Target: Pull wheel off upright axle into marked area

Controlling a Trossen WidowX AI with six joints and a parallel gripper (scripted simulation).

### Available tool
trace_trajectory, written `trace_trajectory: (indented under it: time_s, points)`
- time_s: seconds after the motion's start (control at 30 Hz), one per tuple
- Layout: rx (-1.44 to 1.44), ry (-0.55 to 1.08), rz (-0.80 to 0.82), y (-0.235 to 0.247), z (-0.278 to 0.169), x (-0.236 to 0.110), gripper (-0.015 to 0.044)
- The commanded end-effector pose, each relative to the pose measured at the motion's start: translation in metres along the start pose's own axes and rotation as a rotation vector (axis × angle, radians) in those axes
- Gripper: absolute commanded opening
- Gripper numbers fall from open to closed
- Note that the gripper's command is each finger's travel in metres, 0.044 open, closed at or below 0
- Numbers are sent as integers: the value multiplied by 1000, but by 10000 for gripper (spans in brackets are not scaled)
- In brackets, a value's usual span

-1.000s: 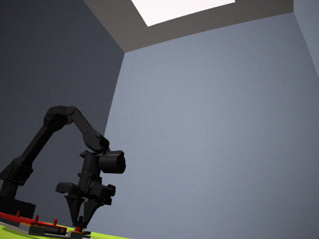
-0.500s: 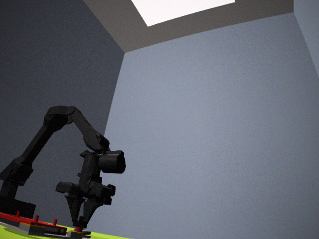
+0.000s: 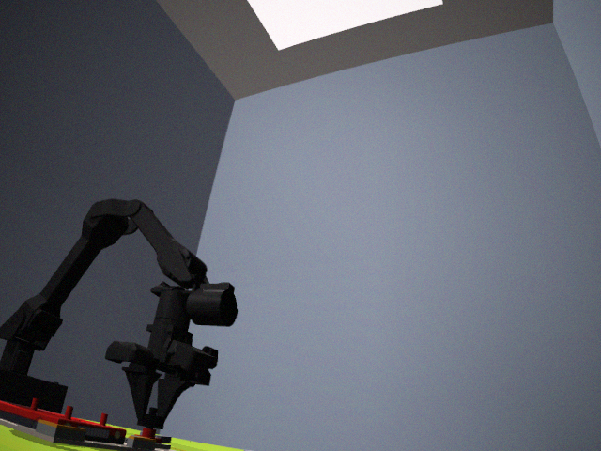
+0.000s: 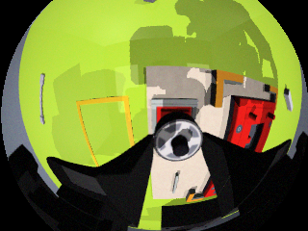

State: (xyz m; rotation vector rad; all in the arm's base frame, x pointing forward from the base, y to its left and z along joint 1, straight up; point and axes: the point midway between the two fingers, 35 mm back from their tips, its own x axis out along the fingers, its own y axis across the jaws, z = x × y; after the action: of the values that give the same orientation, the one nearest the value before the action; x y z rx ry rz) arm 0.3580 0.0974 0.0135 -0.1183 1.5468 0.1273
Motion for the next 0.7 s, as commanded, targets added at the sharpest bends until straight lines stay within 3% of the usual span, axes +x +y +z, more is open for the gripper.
trace_trajectory:
  time_s: [0.0, 0.67]
  points:
    - [0, -2, 0, 0, 0, -4, 0]
    - [-1, -3, -1, 0, 0, -10, 0]
